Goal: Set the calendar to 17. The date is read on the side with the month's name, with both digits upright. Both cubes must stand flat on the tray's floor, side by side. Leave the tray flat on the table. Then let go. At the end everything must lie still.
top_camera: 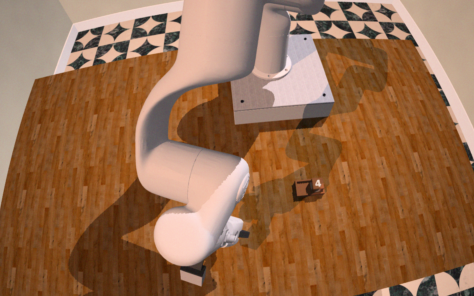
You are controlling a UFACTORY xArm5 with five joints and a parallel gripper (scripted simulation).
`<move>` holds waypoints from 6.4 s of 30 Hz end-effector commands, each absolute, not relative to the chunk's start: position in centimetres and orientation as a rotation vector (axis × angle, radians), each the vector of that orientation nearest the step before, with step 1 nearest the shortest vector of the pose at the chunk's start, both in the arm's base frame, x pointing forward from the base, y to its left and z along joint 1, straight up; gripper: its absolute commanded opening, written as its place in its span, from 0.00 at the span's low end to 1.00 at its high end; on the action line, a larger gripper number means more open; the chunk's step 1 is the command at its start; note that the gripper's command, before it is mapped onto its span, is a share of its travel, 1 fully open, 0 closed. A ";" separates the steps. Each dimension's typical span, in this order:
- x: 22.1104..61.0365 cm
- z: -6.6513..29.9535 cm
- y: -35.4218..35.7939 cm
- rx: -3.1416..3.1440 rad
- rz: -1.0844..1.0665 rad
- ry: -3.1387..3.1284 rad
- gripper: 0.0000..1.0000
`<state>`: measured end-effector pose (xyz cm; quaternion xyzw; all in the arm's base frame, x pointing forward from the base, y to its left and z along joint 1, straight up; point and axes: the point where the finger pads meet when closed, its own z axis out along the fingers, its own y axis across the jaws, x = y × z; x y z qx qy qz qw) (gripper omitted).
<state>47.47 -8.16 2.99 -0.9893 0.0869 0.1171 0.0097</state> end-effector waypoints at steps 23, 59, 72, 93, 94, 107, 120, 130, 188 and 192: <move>48.3 2.8 -8.3 -2.944 0.910 0.250 0.27; 48.4 1.5 -8.2 -2.942 0.925 0.263 0.27; 48.4 -0.3 -8.2 -2.941 0.924 0.263 0.27; 48.4 -3.1 -8.3 -2.940 0.921 0.251 0.27; 48.4 -3.2 -8.3 -2.940 0.921 0.251 0.27; 48.4 -3.6 -8.3 -2.939 0.921 0.251 0.27; 48.4 -3.6 -8.3 -2.939 0.921 0.251 0.27; 48.4 -3.6 -8.3 -2.939 0.921 0.251 0.27; 48.4 -3.6 -8.3 -2.939 0.921 0.251 0.27; 48.4 -3.6 -8.3 -2.939 0.921 0.251 0.27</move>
